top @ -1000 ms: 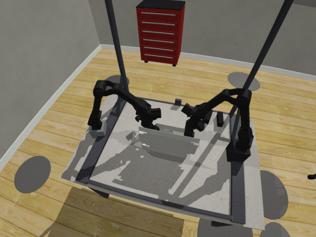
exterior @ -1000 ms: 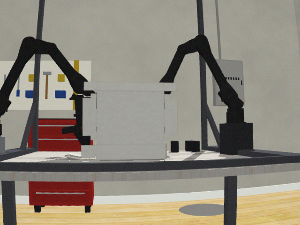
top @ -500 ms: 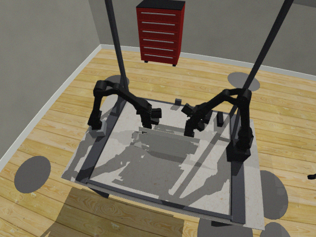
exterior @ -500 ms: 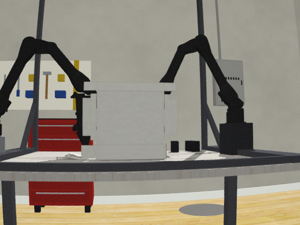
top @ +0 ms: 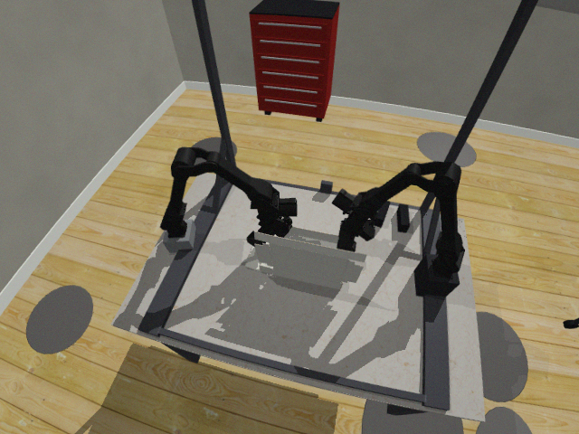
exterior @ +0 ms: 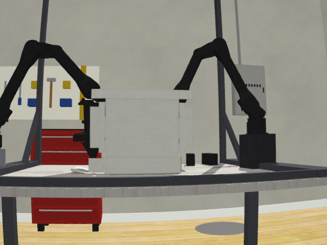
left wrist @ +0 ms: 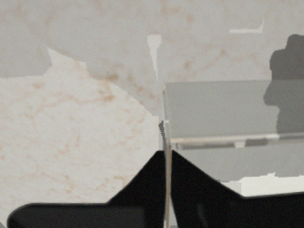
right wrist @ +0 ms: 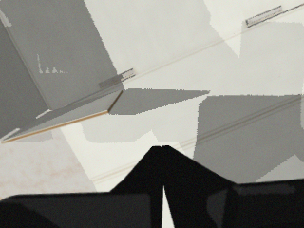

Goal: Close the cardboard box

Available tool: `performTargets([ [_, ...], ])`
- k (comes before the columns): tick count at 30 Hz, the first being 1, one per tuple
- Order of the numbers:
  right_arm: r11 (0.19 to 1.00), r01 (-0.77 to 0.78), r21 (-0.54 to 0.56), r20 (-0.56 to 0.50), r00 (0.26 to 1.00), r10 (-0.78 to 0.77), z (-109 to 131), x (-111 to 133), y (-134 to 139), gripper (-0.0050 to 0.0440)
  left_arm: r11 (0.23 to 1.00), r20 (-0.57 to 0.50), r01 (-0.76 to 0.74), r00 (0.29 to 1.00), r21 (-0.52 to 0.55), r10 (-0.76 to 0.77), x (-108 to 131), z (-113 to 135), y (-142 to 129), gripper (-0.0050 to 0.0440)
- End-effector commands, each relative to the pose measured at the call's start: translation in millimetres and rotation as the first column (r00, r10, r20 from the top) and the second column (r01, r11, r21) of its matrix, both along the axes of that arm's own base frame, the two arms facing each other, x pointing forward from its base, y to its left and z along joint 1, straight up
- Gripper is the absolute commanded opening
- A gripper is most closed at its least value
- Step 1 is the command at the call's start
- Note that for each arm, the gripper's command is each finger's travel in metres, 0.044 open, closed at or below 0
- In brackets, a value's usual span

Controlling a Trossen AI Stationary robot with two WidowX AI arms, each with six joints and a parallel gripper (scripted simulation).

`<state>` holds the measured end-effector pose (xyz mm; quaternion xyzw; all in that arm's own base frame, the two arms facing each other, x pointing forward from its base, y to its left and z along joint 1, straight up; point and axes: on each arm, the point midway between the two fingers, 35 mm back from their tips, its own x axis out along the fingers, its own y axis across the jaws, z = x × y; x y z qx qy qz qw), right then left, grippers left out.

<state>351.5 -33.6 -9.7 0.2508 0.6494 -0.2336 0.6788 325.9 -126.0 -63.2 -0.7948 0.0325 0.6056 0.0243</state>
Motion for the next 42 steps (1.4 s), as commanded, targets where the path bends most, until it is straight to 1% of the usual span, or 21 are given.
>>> performTargets([
  [1,0.977,0.214,0.003,0.012,0.977,-0.214,10,5,-2,0.0,1.0,0.018,0.001,1.0,-0.009,0.0,4,6,-2,0.0],
  [6,0.898,0.441,0.013,0.0,0.898,-0.441,12,5,-3,0.0,1.0,0.018,0.001,1.0,-0.009,0.0,4,6,-2,0.0],
  [8,0.898,0.441,0.013,0.0,0.898,-0.441,12,5,-3,0.0,1.0,0.018,0.001,1.0,-0.009,0.0,4,6,-2,0.0],
  [9,0.849,0.528,0.017,-0.004,0.849,-0.528,12,5,-3,0.0,1.0,0.018,0.001,1.0,-0.009,0.0,4,6,-2,0.0],
  [13,0.727,0.686,0.018,-0.016,0.728,-0.686,14,4,-4,0.0,1.0,0.018,0.001,1.0,-0.009,0.0,4,6,-2,0.0],
  [18,0.542,0.84,0.017,-0.028,0.543,-0.84,16,4,-5,0.0,1.0,0.018,0.001,1.0,-0.009,0.0,4,6,-2,0.0],
  [21,0.416,0.909,0.016,-0.033,0.416,-0.909,17,4,-6,0.0,1.0,0.018,0.001,1.0,-0.009,0.0,4,6,-2,0.0],
  [22,0.388,0.922,0.015,-0.034,0.388,-0.921,17,4,-6,0.0,1.0,0.018,0.001,1.0,-0.009,0.0,4,6,-2,0.0],
  [23,0.376,0.926,0.015,-0.035,0.376,-0.926,17,4,-6,0.0,1.0,0.018,0.001,1.0,-0.009,0.0,4,6,-2,0.0],
  [30,0.374,0.927,0.015,-0.035,0.374,-0.927,17,4,-6,0.0,1.0,0.018,0.001,1.0,-0.009,0.0,4,6,-2,0.0],
  [33,0.374,0.927,0.015,-0.035,0.374,-0.927,27,3,-2,0.0,1.0,0.018,0.001,1.0,-0.009,0.0,4,6,-2,0.0],
  [42,0.374,0.927,0.015,-0.035,0.374,-0.927,27,3,-1,0.0,1.0,0.018,0.001,1.0,-0.009,0.0,4,6,-2,0.0],
])
